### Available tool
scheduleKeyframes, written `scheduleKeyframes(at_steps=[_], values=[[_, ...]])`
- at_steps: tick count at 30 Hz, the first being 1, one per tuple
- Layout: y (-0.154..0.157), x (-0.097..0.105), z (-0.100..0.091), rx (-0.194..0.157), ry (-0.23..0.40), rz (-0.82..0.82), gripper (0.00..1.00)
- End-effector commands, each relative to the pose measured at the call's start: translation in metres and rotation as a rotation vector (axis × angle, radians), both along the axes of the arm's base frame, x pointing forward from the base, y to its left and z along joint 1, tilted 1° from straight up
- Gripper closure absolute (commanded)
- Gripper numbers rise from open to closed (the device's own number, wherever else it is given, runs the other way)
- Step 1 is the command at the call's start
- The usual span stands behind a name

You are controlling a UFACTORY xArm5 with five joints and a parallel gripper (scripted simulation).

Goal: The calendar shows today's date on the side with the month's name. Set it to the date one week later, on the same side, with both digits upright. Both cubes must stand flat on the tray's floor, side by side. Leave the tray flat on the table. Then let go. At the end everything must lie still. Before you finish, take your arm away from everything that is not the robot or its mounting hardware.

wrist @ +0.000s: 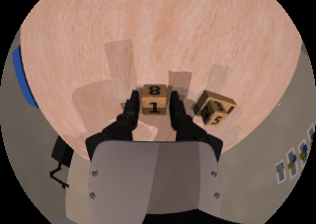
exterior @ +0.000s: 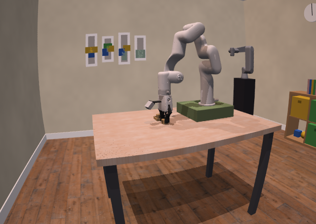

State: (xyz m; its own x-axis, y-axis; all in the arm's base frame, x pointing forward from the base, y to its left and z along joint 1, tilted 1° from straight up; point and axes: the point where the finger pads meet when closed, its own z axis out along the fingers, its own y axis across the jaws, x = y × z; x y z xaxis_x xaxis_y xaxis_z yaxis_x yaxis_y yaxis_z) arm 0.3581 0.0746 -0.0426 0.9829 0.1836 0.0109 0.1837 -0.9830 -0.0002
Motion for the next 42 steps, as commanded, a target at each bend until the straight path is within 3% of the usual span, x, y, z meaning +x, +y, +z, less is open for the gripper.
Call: scheduleKeyframes(at_steps=[1, 22, 23, 42], values=[[0.0002, 0.0011, 0.0007, 0.001, -0.003, 0.000, 0.53], [0.0002, 0.0011, 0.0007, 0.001, -0.003, 0.000, 0.53], [0.0002, 0.0011, 0.0007, 0.001, -0.003, 0.000, 0.73], [0.0002, 0.0011, 0.0007, 0.001, -0.003, 0.000, 0.73]])
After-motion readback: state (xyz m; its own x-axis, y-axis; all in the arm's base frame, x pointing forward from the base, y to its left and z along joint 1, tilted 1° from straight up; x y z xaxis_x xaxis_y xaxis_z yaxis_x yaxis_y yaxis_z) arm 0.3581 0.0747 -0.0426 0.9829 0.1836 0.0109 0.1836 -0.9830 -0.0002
